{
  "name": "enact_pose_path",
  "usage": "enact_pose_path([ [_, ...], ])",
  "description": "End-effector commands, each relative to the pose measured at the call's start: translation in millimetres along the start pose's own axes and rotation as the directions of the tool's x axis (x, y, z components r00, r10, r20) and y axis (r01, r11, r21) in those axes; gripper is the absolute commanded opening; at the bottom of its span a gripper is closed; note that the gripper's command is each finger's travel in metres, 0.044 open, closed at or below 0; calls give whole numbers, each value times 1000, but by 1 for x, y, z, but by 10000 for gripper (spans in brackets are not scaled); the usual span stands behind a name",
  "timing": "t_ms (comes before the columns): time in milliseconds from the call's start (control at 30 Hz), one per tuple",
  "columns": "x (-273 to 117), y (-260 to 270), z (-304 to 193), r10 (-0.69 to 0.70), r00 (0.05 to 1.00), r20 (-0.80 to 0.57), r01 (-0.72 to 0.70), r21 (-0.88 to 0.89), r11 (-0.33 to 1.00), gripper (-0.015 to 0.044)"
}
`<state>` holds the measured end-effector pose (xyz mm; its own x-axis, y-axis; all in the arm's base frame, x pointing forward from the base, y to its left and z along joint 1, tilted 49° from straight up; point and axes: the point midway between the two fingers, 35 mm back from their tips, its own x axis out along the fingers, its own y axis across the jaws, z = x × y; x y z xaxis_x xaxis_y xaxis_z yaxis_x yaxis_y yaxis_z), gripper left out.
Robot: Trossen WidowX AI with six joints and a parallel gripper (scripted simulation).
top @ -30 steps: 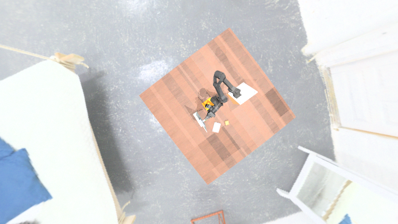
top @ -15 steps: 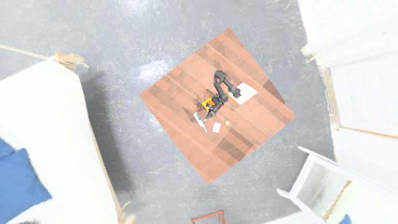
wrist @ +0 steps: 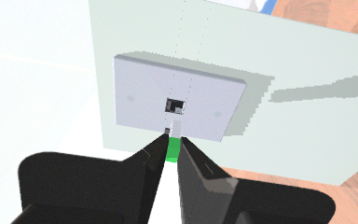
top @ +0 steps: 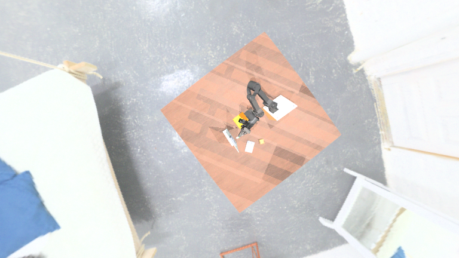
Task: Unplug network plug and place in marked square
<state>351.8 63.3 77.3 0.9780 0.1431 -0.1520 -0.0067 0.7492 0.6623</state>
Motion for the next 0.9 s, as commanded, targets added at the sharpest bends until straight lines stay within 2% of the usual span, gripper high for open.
enact_pose_path([
  [0, -5, -2, -1, -8, 1000, 0, 8, 3, 1000, 0],
  [867, -20, -2, -6, -8, 1000, -1, 8, 3, 1000, 0],
])
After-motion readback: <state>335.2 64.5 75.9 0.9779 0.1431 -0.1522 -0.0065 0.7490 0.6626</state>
